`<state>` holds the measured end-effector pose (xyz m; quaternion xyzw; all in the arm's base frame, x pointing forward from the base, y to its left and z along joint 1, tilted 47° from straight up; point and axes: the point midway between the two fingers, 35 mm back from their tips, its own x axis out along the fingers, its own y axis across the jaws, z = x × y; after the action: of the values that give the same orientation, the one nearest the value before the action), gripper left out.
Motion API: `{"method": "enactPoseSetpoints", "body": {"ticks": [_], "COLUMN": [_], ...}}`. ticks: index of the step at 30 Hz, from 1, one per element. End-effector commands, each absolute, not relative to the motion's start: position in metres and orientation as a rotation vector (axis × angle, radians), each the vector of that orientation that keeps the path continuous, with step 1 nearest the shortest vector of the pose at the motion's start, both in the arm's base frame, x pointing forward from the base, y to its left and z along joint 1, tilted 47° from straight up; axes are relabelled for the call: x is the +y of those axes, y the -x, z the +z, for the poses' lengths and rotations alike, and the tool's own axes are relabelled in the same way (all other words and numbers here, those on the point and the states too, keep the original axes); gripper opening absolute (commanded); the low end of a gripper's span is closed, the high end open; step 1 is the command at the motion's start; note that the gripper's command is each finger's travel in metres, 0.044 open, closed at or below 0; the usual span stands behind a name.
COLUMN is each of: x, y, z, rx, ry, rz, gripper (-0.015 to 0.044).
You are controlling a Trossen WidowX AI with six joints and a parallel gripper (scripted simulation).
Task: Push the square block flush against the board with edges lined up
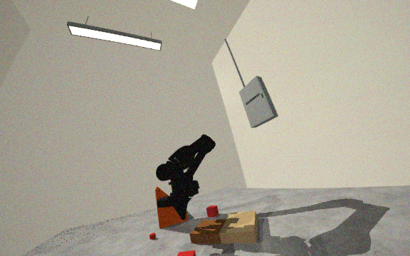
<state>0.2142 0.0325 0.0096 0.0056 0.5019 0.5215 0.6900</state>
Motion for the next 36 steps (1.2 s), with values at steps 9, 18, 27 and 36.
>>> {"method": "enactPoseSetpoints", "body": {"ticks": [9, 18, 27, 36], "x": [0.034, 0.037, 0.042, 0.048], "y": [-0.247, -0.270, -0.292, -0.313], "z": [0.016, 0.020, 0.025, 0.030], "rx": [1.318, 1.463, 1.587, 1.688], "ry": [-0.286, -0.521, -0.757, -0.990], "rz": [0.943, 0.737, 0.511, 0.268], "gripper": [0.0000, 0.0000, 0.0000, 0.0000]}}
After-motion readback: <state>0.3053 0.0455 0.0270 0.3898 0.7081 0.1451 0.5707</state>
